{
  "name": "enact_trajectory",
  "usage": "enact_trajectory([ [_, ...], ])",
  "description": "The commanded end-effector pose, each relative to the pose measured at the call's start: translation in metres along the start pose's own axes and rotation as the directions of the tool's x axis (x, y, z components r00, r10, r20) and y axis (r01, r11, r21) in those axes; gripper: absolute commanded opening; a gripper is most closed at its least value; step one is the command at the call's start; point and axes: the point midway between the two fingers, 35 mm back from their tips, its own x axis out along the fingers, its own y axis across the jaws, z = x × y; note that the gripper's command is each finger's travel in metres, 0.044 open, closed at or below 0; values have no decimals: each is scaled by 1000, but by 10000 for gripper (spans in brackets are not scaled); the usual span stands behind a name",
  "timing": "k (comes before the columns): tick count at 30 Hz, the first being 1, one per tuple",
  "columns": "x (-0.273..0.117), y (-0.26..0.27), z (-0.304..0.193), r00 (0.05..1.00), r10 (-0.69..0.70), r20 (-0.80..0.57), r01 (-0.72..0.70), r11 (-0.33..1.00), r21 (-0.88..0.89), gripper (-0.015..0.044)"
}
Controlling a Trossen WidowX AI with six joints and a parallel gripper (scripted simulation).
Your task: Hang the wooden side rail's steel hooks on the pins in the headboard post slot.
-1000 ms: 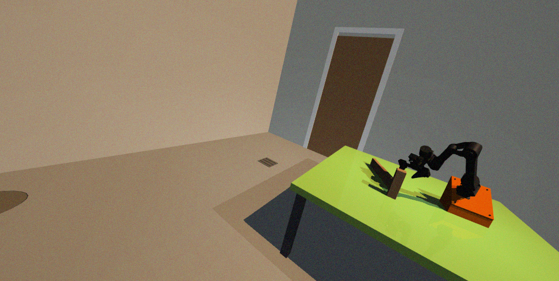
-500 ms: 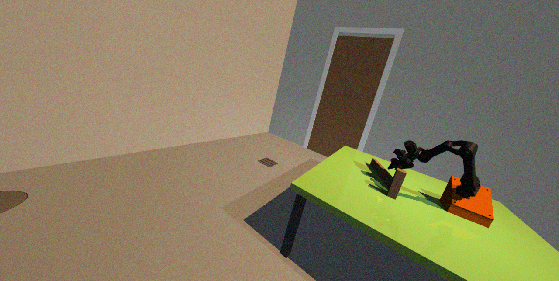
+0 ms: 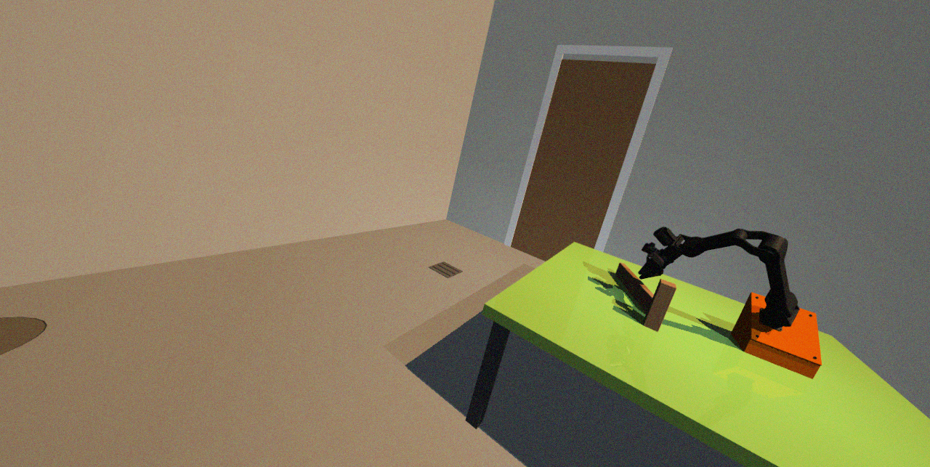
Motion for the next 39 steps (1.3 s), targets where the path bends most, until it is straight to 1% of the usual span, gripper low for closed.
enact_trajectory([
  [1, -5, -2, 11, 945, -291, -147, 326, 828, 456, 440],
  [8, -17, 5, 0, 888, -384, -253, 457, 676, 579, 440],
  [15, -34, 13, -25, 814, -429, -392, 574, 492, 654, 440],
  [34, -34, 14, -25, 812, -429, -395, 577, 487, 656, 440],
  [36, -28, 10, -28, 812, -429, -395, 577, 487, 656, 440],
  [39, -7, 0, -38, 813, -428, -396, 576, 488, 656, 440],
])
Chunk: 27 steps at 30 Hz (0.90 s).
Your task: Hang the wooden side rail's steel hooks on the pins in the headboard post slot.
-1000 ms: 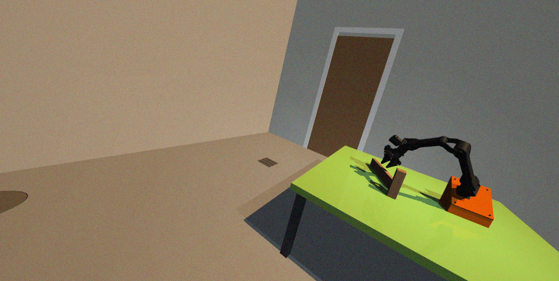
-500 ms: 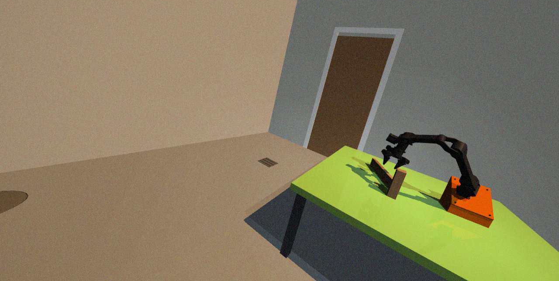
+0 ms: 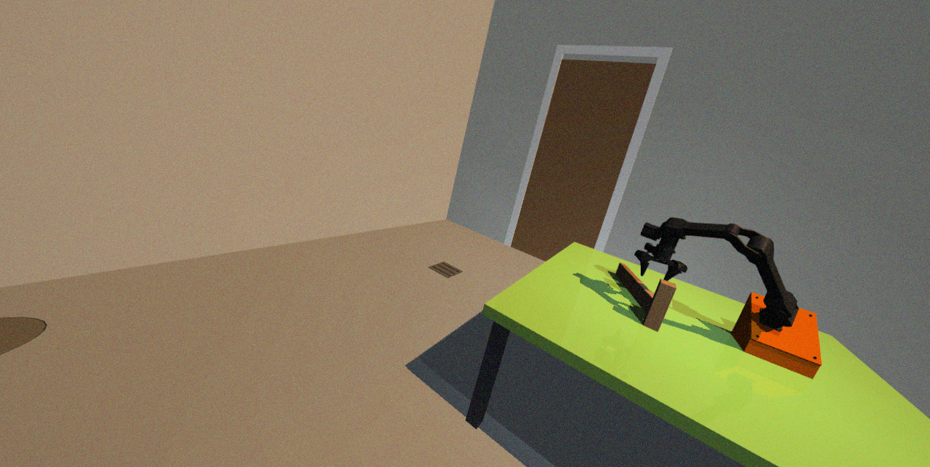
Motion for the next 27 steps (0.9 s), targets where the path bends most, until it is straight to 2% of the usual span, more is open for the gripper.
enact_trajectory([
  [1, 25, -3, -3, 1000, -16, -11, 16, 1000, 7, 440],
  [27, 64, -2, -3, 1000, -16, -11, 16, 1000, 7, 440],
])
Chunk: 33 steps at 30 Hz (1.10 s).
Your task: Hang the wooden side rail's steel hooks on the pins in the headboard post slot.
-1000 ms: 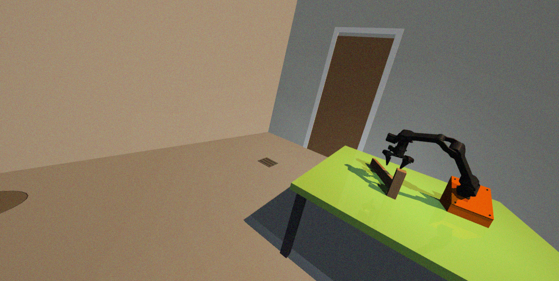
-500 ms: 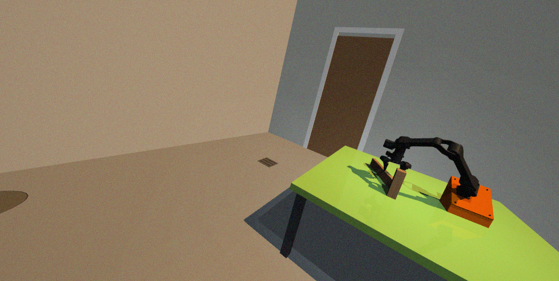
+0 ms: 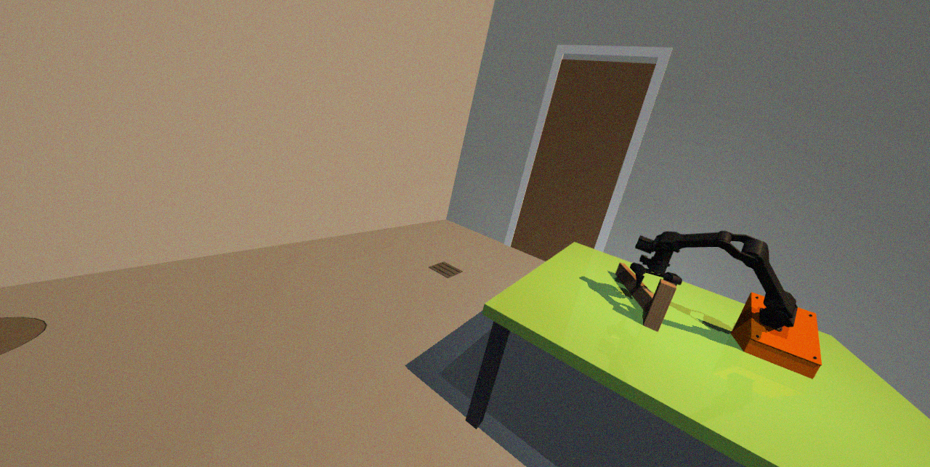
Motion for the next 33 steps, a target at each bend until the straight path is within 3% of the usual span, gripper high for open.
enact_trajectory([
  [1, 9, -1, -1, 1000, -3, -7, 3, 1000, 6, 440],
  [30, 51, -3, -3, 1000, -2, -10, 2, 1000, 6, 440],
  [33, 51, -3, -3, 1000, -2, -10, 2, 1000, 6, 361],
])
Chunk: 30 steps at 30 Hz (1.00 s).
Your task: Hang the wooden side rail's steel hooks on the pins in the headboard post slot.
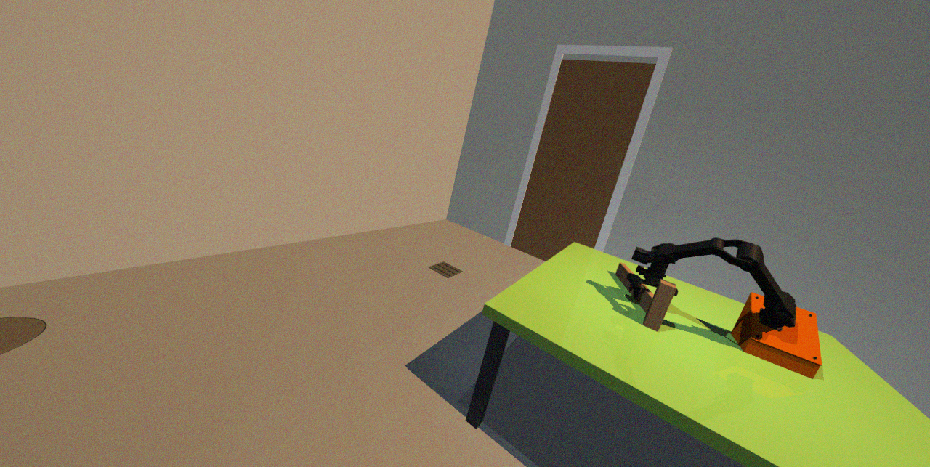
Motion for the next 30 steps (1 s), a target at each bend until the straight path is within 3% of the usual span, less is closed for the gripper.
enact_trajectory([
  [1, 2, -1, 0, 1000, 0, -5, 0, 1000, 6, 335],
  [10, 2, -1, 0, 1000, 0, -5, 0, 1000, 6, 99],
  [15, 2, -1, 0, 1000, 0, -5, 0, 1000, 6, 65],
  [18, 2, -1, 0, 1000, 0, -5, 0, 1000, 6, 0],
  [30, 1, -2, 1, 1000, 0, -5, 0, 999, 54, 0],
])
